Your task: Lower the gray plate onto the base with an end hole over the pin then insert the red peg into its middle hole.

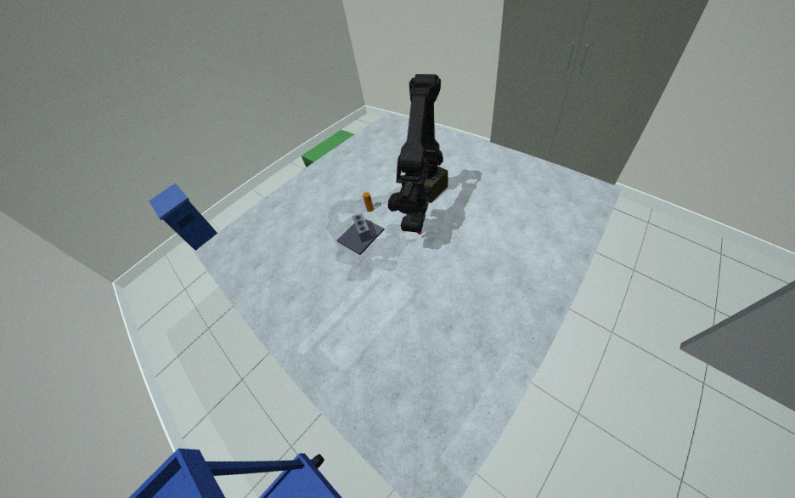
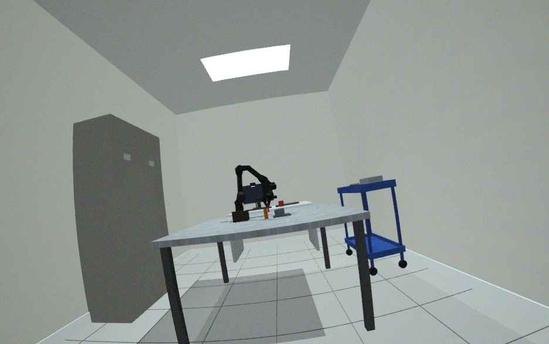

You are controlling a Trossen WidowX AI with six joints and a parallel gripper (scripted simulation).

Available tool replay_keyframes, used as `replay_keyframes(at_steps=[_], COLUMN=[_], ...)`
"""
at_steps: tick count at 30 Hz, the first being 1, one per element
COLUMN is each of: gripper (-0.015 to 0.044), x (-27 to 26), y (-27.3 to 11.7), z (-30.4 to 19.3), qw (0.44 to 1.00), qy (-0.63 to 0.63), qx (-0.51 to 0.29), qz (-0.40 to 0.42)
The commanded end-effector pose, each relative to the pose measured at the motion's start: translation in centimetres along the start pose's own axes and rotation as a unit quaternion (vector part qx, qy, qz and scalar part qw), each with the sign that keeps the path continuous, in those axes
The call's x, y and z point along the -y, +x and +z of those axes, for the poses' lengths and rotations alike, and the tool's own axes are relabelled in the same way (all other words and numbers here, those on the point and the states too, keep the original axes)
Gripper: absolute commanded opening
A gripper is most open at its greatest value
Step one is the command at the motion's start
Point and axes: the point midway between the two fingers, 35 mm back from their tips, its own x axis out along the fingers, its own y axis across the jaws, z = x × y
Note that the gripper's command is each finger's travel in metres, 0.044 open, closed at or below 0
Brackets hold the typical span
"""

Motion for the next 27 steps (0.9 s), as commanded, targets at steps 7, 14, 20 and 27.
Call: replay_keyframes(at_steps=[7,14,20,27], gripper=[0.0,0.0,0.0,0.0], x=[-0.3,-0.3,-0.8,-1.4], y=[-3.4,-4.0,-4.1,-4.2], z=[0.1,0.0,1.4,3.3], qw=[1.0,1.0,1.0,1.0], qy=[0.0,0.002,0.002,0.001], qx=[0.002,0.0,0.001,0.003], qz=[0.003,0.0,0.0,0.0])
